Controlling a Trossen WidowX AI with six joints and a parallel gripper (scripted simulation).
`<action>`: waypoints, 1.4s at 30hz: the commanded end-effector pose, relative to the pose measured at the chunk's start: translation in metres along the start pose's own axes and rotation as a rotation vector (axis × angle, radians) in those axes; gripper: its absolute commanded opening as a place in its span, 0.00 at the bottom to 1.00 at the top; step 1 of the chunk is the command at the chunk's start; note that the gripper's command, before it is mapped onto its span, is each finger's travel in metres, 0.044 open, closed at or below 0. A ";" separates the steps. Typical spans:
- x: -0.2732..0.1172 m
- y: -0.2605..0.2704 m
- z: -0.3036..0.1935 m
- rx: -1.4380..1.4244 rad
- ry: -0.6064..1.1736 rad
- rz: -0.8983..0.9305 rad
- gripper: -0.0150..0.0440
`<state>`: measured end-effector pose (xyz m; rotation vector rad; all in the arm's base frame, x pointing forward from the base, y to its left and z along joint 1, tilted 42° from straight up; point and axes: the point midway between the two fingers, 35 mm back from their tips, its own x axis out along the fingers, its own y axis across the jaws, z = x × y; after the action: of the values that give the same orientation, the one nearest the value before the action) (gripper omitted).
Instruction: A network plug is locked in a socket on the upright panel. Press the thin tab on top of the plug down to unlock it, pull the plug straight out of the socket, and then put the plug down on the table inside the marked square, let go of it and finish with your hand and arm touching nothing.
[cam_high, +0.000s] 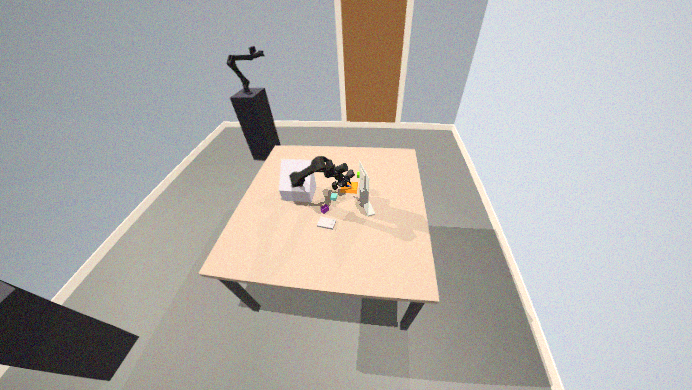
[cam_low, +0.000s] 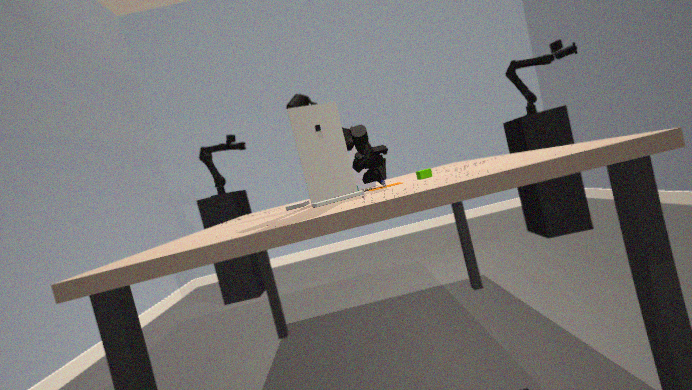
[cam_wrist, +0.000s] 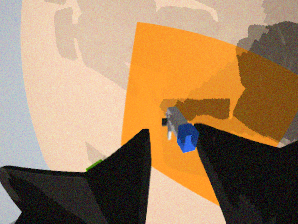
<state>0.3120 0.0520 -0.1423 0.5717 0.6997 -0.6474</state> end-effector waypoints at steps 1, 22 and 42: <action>0.000 0.000 0.000 0.001 -0.001 -0.001 0.52; -0.023 0.001 -0.002 -0.002 0.004 0.000 0.52; -0.042 0.016 -0.003 -0.001 0.009 -0.001 0.52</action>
<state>0.2957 0.0763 -0.1132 0.5675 0.7162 -0.6442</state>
